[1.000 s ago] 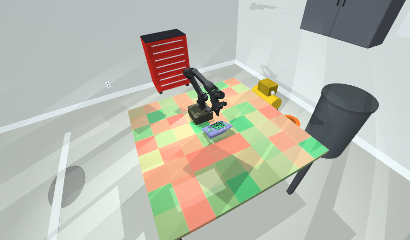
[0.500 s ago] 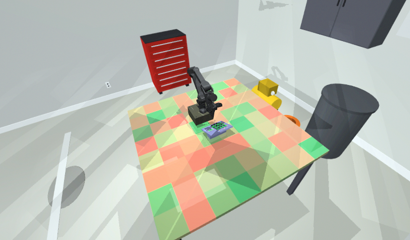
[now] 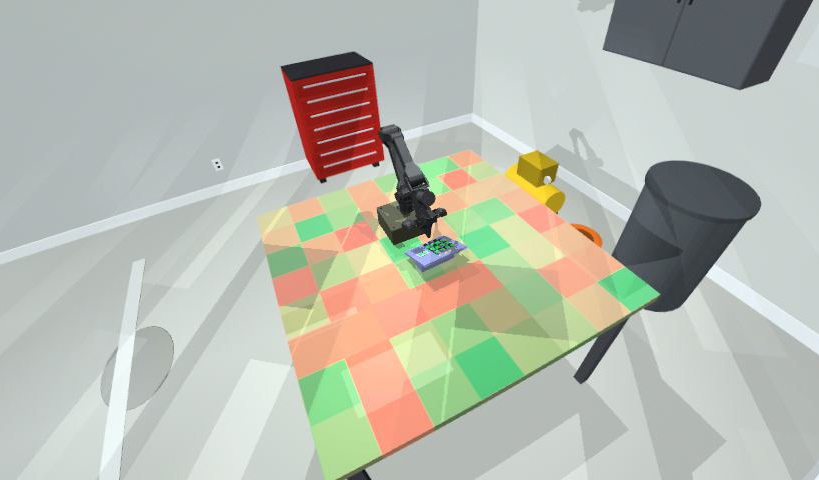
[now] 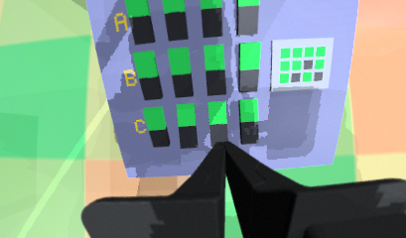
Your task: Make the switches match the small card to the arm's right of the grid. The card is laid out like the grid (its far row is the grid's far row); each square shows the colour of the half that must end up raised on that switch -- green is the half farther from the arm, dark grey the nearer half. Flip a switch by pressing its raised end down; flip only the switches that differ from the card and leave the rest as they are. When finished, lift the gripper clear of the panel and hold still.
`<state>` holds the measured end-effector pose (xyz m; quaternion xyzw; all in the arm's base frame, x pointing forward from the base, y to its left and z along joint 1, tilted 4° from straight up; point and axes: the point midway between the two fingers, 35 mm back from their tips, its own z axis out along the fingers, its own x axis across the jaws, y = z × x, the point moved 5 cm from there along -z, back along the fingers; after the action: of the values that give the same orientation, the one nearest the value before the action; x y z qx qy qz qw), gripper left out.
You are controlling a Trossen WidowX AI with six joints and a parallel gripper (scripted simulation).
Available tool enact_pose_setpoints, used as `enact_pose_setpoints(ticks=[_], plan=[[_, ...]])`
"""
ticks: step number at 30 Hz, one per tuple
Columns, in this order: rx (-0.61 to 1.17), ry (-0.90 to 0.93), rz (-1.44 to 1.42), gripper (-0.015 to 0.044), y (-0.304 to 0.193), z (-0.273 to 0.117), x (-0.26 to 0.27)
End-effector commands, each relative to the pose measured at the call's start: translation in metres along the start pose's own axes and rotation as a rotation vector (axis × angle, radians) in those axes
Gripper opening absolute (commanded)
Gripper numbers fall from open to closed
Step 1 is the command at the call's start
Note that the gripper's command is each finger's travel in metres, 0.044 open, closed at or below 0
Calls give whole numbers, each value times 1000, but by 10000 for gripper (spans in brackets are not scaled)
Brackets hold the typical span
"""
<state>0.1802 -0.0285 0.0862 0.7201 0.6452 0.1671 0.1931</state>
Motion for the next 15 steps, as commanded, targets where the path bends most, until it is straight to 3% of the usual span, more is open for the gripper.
enact_pose_setpoints(ticks=[1, 15], plan=[[6, 4, -5, 0, -3, 7, 0], [6, 4, -5, 0, -3, 21, 0]])
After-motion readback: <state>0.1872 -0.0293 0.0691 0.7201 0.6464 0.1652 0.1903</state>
